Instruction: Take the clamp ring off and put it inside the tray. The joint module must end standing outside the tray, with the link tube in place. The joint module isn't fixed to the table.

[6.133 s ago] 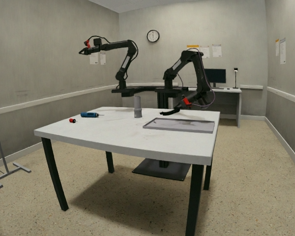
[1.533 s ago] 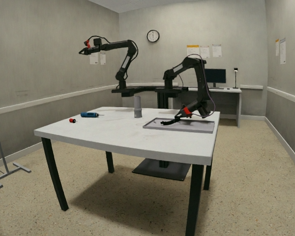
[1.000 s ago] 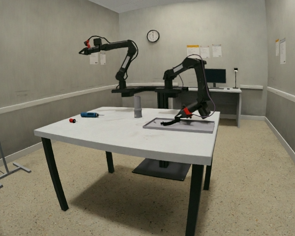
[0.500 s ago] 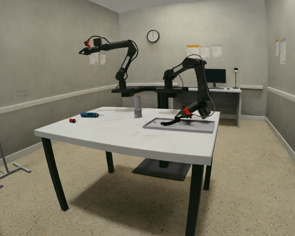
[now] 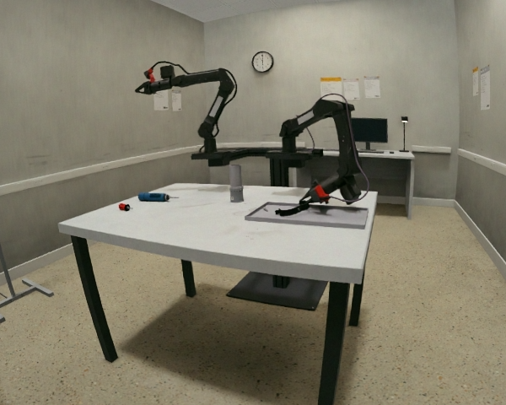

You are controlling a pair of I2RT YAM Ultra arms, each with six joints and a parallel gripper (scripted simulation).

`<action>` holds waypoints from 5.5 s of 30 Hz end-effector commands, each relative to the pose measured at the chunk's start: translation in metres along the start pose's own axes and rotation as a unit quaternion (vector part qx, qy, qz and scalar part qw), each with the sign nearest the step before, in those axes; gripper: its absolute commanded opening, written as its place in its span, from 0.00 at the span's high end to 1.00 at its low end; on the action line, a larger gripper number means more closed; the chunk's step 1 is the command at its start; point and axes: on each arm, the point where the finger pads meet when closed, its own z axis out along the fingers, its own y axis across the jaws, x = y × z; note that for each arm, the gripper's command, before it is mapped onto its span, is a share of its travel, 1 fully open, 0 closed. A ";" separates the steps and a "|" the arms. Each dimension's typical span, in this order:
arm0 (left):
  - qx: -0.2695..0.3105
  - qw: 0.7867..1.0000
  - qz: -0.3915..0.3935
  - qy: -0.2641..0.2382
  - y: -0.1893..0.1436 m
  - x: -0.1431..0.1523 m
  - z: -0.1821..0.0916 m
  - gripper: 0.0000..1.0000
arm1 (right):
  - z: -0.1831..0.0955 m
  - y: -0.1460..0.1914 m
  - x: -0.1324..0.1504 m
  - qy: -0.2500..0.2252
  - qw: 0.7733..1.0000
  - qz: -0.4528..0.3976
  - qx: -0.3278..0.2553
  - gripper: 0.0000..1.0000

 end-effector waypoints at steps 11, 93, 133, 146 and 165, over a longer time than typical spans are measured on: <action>-0.008 1.000 0.021 -0.019 0.004 -0.015 -0.007 0.91 | -0.007 0.004 -0.039 -0.049 0.999 0.003 -0.003 0.80; -0.016 0.999 0.032 -0.020 -0.002 -0.022 -0.013 0.82 | -0.007 0.004 -0.039 -0.049 0.999 0.003 -0.003 0.80; -0.014 1.000 0.014 -0.011 -0.009 -0.011 -0.003 0.80 | -0.007 0.004 -0.039 -0.049 0.999 0.003 -0.003 0.80; -0.030 0.999 0.015 -0.005 -0.008 -0.009 -0.003 0.80 | -0.007 0.004 -0.039 -0.049 0.999 0.003 -0.003 0.80; -0.055 0.998 0.026 -0.017 -0.002 -0.018 -0.016 0.80 | -0.007 0.004 -0.039 -0.049 0.999 0.003 -0.003 0.80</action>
